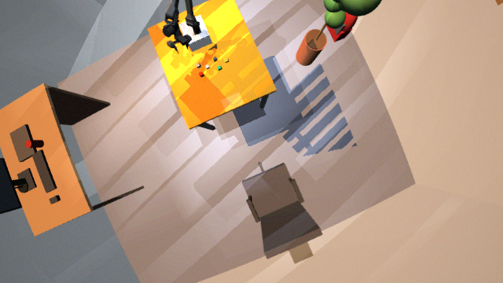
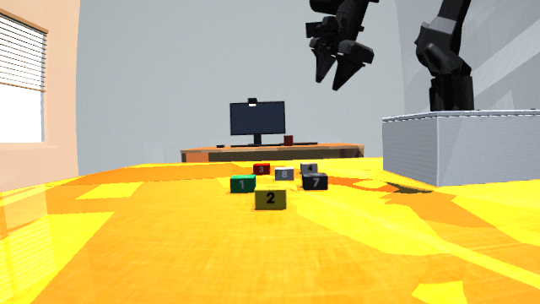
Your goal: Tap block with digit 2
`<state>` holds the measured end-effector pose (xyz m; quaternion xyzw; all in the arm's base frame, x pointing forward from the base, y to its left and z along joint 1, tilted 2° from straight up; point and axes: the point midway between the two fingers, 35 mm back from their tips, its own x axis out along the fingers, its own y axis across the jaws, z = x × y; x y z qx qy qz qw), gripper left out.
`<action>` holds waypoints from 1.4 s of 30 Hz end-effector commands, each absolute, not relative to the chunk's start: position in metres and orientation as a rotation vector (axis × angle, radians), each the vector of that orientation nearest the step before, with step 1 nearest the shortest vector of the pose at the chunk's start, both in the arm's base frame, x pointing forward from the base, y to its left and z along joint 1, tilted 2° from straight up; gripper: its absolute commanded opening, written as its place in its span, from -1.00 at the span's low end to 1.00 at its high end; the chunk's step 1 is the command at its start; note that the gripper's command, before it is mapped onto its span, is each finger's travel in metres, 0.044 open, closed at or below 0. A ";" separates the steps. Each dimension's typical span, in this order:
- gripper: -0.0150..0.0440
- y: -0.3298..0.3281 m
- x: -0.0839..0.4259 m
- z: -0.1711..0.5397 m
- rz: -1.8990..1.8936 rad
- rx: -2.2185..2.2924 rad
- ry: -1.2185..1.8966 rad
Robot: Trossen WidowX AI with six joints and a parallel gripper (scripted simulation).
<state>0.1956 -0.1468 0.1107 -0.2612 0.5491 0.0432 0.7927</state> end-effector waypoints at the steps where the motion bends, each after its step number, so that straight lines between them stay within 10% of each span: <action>1: 0.86 -0.135 0.214 0.097 0.115 -0.370 1.283; 42: 0.86 -0.025 0.289 0.067 0.101 -0.073 1.523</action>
